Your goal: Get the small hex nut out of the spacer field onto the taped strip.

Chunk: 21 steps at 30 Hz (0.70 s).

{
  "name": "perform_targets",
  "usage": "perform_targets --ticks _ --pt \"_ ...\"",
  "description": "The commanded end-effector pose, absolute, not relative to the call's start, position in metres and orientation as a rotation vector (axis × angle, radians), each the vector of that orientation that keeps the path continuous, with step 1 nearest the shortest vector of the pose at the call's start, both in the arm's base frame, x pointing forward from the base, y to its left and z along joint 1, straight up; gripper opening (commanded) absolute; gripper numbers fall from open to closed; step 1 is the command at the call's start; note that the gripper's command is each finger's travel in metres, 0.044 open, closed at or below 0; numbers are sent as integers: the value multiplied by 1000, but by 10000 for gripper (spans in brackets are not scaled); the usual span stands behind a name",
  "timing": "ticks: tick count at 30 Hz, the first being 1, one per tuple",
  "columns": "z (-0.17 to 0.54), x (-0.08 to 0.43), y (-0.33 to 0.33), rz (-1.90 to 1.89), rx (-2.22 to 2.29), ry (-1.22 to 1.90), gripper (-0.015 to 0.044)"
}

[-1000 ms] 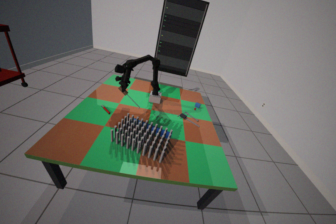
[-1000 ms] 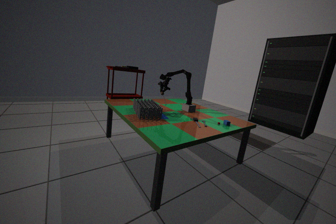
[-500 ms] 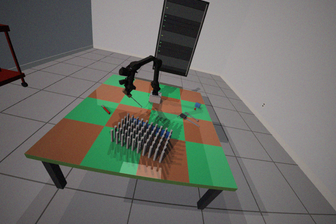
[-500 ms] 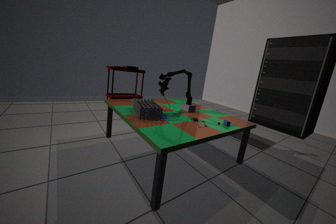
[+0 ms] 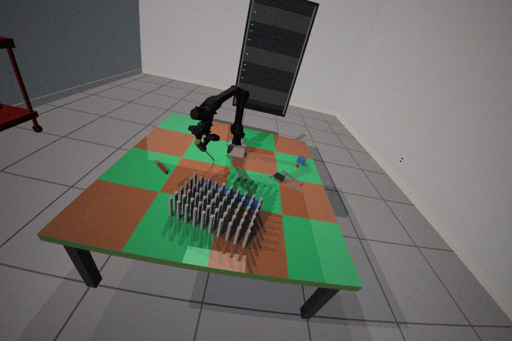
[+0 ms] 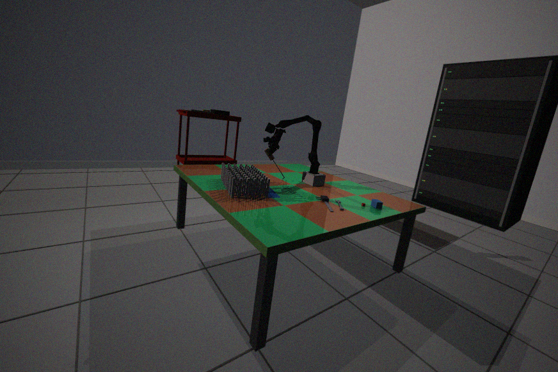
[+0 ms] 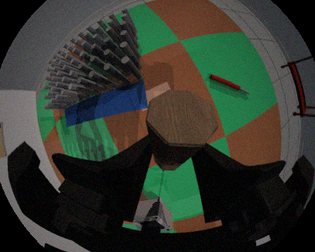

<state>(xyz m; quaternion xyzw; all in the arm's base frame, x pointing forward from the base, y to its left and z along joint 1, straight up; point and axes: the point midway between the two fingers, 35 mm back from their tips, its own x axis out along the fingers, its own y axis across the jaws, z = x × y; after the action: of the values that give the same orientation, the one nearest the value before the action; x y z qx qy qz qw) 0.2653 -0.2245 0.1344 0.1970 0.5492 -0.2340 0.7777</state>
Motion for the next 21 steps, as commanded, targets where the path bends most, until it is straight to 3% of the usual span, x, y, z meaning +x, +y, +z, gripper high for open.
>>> perform_targets --ticks 1,21 --pt "134 272 -212 -425 297 1216 0" --pt "135 299 -148 -15 -316 1287 0"
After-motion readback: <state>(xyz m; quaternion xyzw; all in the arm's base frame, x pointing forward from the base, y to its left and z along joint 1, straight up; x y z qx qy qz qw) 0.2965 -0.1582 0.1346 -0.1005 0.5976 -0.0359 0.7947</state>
